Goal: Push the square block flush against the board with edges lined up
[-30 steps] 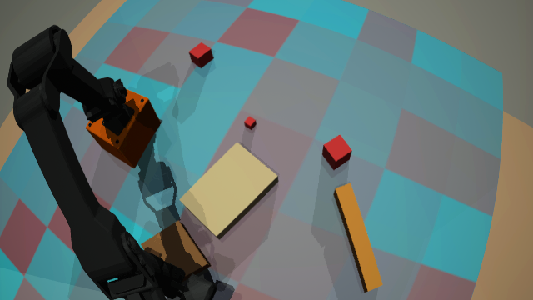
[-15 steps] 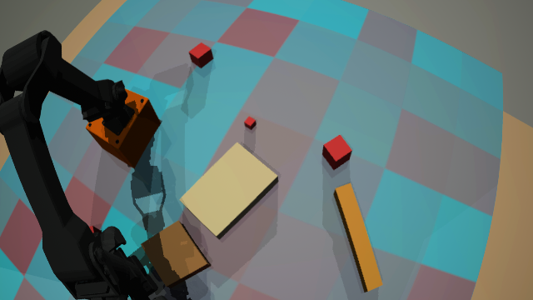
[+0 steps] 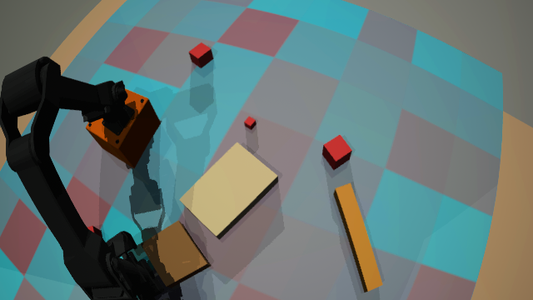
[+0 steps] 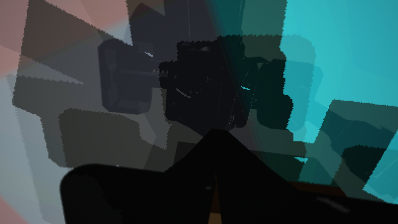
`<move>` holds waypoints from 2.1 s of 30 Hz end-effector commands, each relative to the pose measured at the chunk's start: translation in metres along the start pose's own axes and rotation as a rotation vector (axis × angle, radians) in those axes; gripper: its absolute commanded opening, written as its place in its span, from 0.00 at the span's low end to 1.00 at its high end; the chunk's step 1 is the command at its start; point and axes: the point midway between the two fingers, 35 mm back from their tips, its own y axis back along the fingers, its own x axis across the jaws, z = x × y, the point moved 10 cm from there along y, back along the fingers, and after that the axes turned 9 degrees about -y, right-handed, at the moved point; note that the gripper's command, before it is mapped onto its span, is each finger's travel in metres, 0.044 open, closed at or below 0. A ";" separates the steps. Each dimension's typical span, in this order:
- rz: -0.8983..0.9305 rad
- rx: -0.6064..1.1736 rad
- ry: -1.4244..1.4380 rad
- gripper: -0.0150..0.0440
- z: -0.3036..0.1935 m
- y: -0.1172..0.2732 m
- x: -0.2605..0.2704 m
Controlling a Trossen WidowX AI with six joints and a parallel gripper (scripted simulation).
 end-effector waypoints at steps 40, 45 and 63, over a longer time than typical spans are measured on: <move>0.024 0.003 -0.006 0.25 -0.054 0.002 -0.002; 0.023 0.003 -0.006 0.25 -0.061 0.002 -0.003; 0.024 0.002 -0.006 0.25 -0.042 0.002 0.001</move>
